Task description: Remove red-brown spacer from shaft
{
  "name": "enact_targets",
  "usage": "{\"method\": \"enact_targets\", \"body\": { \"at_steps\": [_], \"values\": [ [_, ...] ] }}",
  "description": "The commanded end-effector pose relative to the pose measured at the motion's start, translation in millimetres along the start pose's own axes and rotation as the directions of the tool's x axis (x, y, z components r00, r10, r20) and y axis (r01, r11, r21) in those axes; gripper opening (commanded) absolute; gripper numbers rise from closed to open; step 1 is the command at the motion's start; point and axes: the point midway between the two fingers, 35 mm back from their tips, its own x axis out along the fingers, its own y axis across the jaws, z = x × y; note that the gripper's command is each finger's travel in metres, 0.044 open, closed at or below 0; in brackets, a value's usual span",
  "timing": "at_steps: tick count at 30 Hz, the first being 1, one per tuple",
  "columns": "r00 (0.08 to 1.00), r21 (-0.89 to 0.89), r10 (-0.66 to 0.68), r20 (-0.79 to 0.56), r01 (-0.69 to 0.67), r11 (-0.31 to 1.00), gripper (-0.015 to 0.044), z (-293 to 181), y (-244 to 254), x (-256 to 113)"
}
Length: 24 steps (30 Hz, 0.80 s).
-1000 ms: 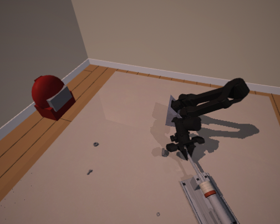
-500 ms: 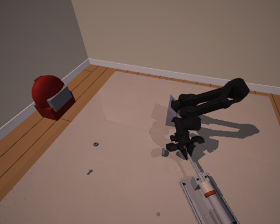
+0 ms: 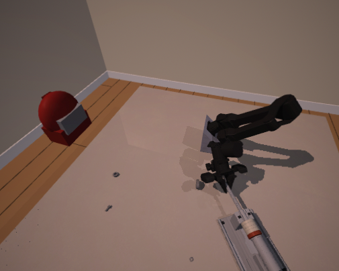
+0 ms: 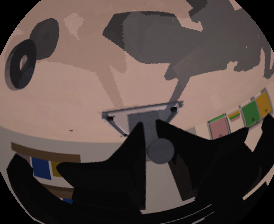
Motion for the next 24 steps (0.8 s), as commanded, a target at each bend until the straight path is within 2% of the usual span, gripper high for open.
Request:
{"method": "enact_targets", "body": {
  "at_steps": [1, 24],
  "values": [
    [1.0, -0.003, 0.001, 0.0, -0.001, 1.0, 0.0, 1.5, 0.0, -1.7],
    [1.0, -0.002, 0.001, 0.0, -0.001, 1.0, 0.0, 3.7, 0.1, -3.8]
  ]
}}
